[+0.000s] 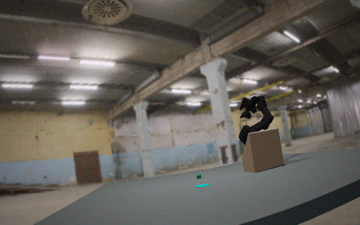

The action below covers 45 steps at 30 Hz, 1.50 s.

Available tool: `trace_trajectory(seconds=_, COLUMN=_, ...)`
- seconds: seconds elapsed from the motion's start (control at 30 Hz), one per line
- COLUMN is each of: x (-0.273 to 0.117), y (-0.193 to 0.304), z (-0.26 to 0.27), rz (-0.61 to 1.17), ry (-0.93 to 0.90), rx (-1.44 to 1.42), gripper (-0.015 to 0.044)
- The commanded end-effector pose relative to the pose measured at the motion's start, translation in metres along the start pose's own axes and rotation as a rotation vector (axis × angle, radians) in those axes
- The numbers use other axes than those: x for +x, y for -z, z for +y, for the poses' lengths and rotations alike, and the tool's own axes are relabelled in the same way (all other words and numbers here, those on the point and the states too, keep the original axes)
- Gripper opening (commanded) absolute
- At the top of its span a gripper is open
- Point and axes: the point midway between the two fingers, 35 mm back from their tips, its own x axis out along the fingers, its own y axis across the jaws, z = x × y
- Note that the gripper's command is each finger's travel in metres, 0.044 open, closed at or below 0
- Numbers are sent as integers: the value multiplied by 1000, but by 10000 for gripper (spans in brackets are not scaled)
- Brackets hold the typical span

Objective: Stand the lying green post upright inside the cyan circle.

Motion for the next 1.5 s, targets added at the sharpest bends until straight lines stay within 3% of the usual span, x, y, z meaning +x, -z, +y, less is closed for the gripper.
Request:
trace_trajectory(seconds=0.0, x=0, y=1, z=0, rz=3, ry=-2, rx=2, gripper=374)
trace_trajectory(seconds=0.2, x=16, y=52, z=9, rz=87, ry=-30, rx=-72, gripper=233)
trace_trajectory(seconds=0.8, x=40, y=250, z=-30, rz=334, ry=11, rx=-915, gripper=233)
trace_trajectory(seconds=1.47, x=33, y=414, z=-156, rz=700, ry=1, rx=-1806, gripper=233)
